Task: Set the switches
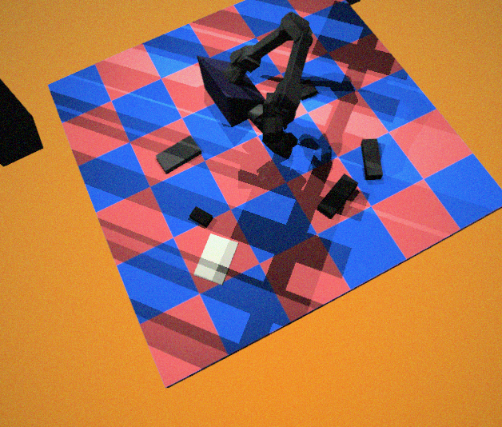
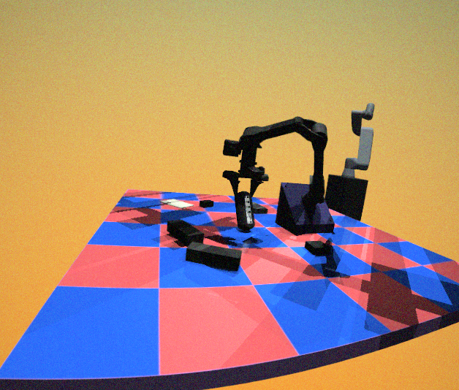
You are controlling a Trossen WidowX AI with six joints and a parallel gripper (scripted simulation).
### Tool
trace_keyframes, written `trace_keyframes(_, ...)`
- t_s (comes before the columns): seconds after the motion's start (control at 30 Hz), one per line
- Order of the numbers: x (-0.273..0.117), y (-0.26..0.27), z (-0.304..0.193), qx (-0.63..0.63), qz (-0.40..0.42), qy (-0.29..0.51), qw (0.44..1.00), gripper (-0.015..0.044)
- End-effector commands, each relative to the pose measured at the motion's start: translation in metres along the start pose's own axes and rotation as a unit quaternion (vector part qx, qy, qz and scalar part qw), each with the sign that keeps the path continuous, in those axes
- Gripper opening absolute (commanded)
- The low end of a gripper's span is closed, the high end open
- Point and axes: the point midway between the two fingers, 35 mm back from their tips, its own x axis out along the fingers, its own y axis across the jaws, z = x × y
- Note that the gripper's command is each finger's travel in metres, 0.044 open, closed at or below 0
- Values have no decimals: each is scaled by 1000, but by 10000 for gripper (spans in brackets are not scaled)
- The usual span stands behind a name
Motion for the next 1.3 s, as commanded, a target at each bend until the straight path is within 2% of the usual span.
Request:
trace_keyframes(0.0,1,-1,8,2,-2,-8,1000,337)
trace_keyframes(1.27,-3,-1,34,3,-2,-9,1000,338)
